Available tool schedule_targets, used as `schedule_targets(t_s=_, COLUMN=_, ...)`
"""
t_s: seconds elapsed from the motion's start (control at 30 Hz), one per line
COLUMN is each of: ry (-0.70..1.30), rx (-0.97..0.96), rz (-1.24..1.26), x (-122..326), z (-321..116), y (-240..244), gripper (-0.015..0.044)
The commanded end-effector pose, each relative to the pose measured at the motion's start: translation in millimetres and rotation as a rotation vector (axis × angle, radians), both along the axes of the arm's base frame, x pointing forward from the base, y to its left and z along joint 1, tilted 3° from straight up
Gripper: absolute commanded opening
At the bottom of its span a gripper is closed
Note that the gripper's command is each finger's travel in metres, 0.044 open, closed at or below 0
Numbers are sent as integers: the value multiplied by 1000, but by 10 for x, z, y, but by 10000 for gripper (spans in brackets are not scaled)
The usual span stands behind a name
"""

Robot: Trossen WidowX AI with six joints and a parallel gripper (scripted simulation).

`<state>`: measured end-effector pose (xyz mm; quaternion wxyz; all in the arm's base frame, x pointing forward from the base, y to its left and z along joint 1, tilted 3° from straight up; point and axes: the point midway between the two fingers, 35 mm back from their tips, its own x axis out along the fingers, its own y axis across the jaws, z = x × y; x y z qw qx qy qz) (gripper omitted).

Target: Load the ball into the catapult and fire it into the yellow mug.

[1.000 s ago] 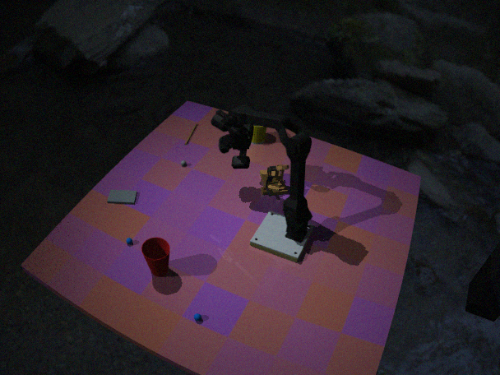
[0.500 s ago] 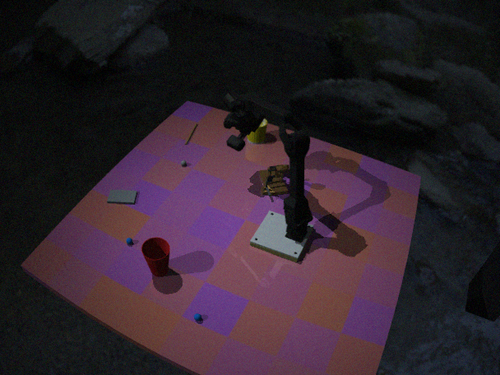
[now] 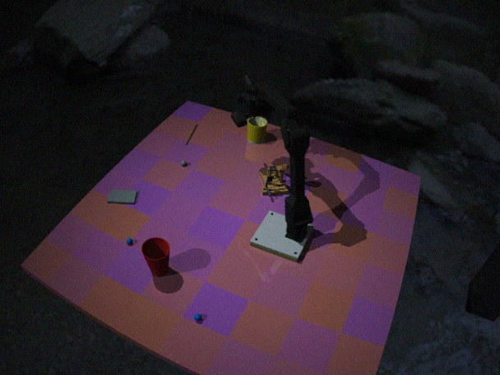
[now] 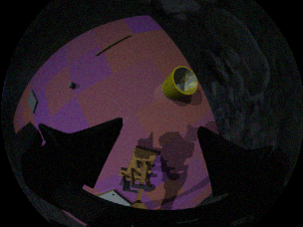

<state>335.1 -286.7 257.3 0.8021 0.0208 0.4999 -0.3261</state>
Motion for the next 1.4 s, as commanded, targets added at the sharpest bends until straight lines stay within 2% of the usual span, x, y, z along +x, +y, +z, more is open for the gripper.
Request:
schedule_targets(t_s=0.0, ry=-120, rx=5, rz=-92, x=-9, z=177, y=-258, gripper=440)
schedule_targets(t_s=0.4, ry=-406, rx=3, rz=-297, x=-183, z=651, y=-885, gripper=440)
schedule_targets(t_s=1.37, ry=-403, rx=1, rz=-298, x=-194, z=653, y=-891, gripper=440)
